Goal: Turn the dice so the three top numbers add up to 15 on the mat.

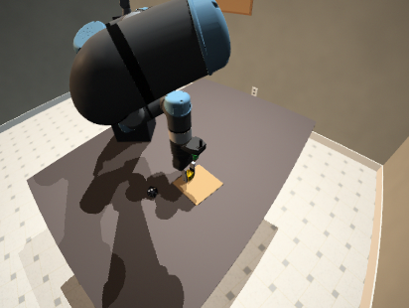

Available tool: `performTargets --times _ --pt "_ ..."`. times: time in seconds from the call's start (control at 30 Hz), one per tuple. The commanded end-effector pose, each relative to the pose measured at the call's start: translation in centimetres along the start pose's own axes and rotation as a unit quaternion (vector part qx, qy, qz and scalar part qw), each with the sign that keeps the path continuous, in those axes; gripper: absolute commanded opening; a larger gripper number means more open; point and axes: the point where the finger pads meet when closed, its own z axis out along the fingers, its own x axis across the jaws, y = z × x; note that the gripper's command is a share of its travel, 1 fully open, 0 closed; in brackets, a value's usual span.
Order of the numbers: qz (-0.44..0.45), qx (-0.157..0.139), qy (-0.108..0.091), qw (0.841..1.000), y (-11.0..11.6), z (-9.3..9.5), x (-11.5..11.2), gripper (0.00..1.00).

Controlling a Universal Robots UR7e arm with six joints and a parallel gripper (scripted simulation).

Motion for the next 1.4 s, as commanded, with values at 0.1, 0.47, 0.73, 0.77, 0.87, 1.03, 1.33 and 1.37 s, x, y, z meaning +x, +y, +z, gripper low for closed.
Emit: performTargets --times 0.1,0.47,0.73,0.77,0.87,1.03,1.33,1.37 --pt "0.000 0.000 0.000 1.000 0.0 0.0 0.0 0.87" --pt "0.000 0.000 0.000 1.000 0.0 -0.1 0.0 0.87" --pt "0.000 0.000 0.000 1.000 0.0 -0.9 0.0 0.87" --pt "0.000 0.000 0.000 1.000 0.0 -1.2 0.0 0.87" --pt "0.000 0.000 0.000 1.000 0.0 -2.2 0.0 0.87" --pt "0.000 0.000 0.000 1.000 0.0 -4.3 0.0 0.87" --pt "0.000 0.000 0.000 1.000 0.0 -7.1 0.0 0.87" --pt "0.000 0.000 0.000 1.000 0.0 -7.4 0.0 0.87"
